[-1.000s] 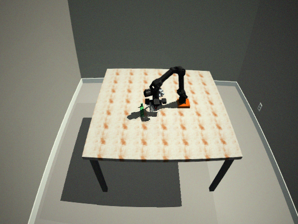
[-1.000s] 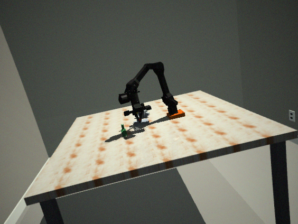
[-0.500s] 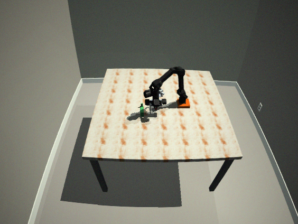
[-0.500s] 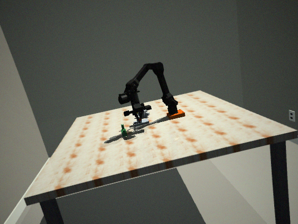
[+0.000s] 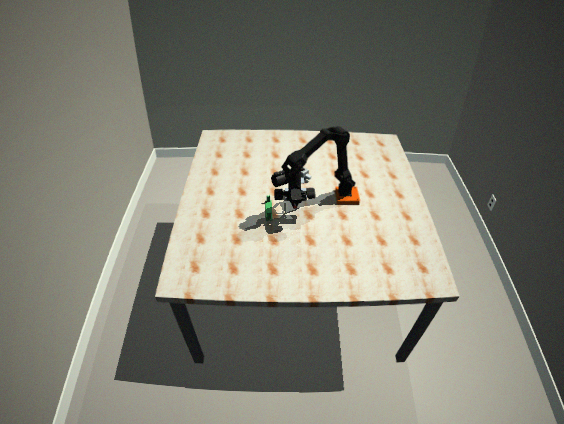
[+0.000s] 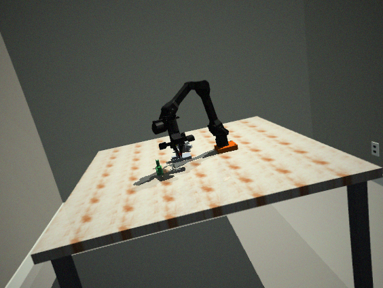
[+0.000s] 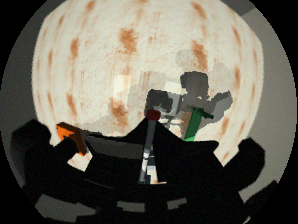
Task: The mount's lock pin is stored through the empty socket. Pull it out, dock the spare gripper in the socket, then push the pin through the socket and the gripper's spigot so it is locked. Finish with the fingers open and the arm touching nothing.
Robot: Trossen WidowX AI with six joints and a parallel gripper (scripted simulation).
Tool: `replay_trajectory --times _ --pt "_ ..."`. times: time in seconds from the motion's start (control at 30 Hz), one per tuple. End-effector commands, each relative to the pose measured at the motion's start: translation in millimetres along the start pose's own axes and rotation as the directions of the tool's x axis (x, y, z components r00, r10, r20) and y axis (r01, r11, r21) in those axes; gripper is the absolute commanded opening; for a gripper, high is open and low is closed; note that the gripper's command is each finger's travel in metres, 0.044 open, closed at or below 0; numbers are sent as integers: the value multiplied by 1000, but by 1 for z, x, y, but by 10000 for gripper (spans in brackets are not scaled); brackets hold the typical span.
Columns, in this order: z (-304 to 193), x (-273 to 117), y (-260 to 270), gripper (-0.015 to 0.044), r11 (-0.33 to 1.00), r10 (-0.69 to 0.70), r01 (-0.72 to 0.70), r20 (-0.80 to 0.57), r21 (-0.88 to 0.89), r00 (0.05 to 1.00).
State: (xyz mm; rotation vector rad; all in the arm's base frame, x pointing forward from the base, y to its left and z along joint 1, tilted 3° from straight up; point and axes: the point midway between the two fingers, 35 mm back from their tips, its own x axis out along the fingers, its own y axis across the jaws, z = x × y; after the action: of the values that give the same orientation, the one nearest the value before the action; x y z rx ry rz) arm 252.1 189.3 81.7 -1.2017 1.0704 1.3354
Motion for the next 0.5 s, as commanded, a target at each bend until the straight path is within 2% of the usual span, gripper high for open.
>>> replay_trajectory --times 0.0,0.47 --pt "4 -2 -2 0 1000 -2 2 -3 2 1000" --pt "3 -22 4 0 1000 18 -18 -9 0 1000"
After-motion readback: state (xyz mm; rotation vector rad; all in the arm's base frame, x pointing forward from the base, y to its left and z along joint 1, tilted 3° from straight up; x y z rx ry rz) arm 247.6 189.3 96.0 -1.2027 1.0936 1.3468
